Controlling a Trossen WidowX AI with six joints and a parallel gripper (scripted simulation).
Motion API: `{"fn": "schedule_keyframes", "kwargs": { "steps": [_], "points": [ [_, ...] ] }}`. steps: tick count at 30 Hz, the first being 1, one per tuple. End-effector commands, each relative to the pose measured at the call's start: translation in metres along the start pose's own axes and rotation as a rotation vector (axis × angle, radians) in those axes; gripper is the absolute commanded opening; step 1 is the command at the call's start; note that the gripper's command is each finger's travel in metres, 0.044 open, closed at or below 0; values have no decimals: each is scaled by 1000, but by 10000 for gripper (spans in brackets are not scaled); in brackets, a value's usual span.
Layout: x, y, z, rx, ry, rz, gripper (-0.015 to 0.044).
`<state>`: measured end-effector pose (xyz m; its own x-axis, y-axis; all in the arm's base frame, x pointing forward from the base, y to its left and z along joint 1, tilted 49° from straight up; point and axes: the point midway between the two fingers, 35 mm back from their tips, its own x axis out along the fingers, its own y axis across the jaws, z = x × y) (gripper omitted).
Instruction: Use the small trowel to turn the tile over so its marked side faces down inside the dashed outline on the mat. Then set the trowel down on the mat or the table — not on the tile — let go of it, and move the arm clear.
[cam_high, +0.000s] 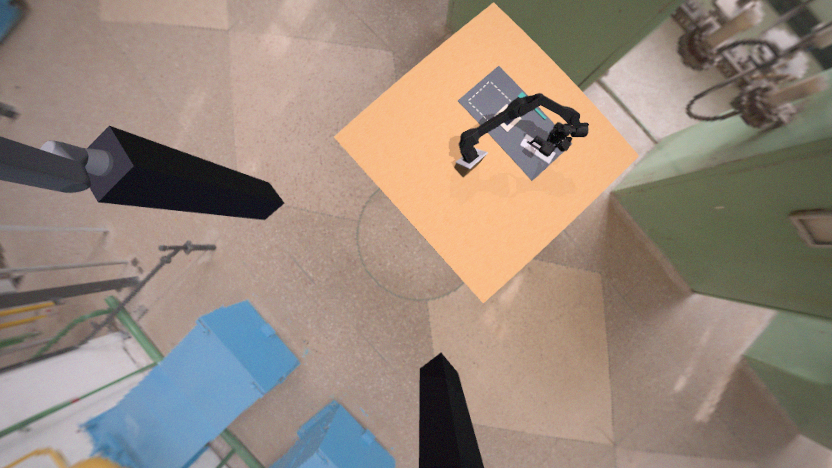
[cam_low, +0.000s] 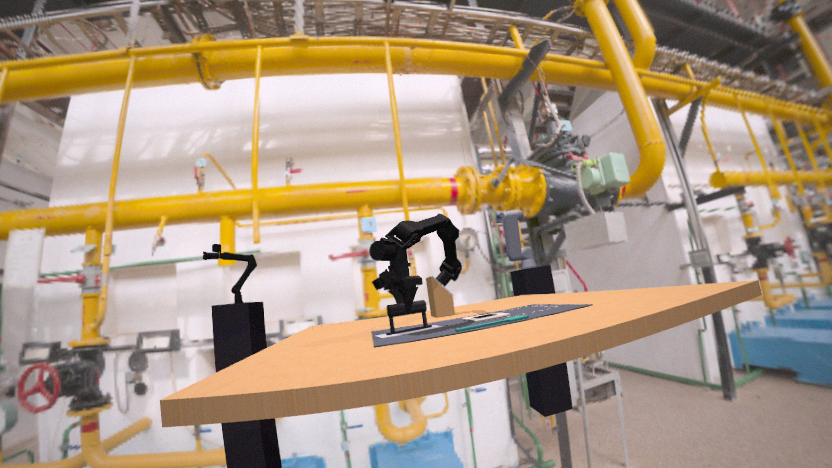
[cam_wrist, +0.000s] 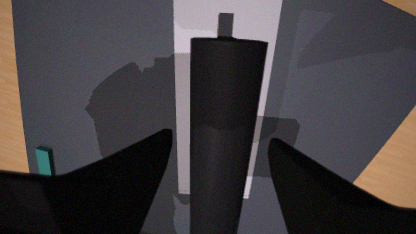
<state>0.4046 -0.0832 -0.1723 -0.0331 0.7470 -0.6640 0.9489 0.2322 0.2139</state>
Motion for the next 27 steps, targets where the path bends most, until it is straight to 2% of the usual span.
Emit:
{"fn": "schedule_keyframes", "kwargs": {
  "steps": [1,10,15,21,27],
  "points": [
    [-1,0,0,6,0,0,270],
    [-3,0,0,7,0,0,270],
    [-46,-3,-2,28,0,0,270],
    [-46,-3,-2,22,0,0,270],
    [-46,-3,-3,-163,0,0,270]
  ]
}}
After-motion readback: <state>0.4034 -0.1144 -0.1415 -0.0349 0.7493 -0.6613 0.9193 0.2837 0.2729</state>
